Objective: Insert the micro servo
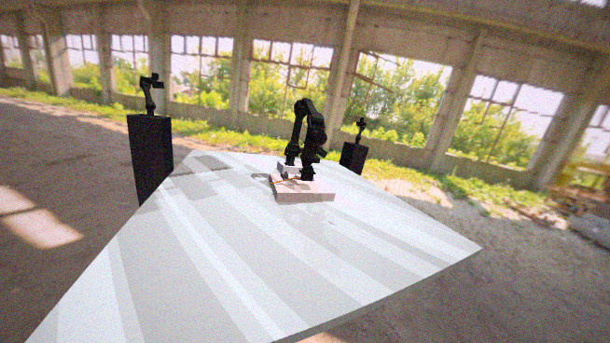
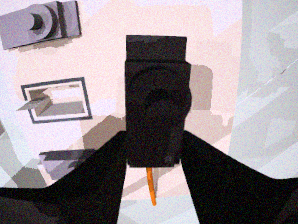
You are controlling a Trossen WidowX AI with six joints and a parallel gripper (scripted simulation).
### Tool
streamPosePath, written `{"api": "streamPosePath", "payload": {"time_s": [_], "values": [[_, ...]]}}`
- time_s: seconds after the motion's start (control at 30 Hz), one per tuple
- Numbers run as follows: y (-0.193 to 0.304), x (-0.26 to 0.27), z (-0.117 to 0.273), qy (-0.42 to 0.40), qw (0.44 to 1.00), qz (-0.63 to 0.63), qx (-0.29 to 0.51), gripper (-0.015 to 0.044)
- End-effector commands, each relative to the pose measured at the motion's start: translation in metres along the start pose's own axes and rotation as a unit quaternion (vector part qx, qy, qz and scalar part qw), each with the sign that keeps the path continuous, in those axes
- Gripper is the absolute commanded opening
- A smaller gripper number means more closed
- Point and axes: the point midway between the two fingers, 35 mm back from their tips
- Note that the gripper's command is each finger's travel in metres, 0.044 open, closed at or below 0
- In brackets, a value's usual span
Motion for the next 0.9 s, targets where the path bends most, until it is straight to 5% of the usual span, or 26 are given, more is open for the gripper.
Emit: {"api": "streamPosePath", "payload": {"time_s": [0.0, 0.87], "values": [[-0.0014, -0.0003, 0.0003, 0.001, 0.998, -0.068, -0.002, 0.0000], [-0.0013, -0.0004, 0.0004, 0.000, 0.868, -0.497, -0.003, 0.0000]]}}
Point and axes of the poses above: the point midway between the two fingers, 35 mm back from their tips, its own z axis back along the fingers, its own x axis across the jaws, y = z × x, and after that the axes turned 4 degrees about z, right-handed
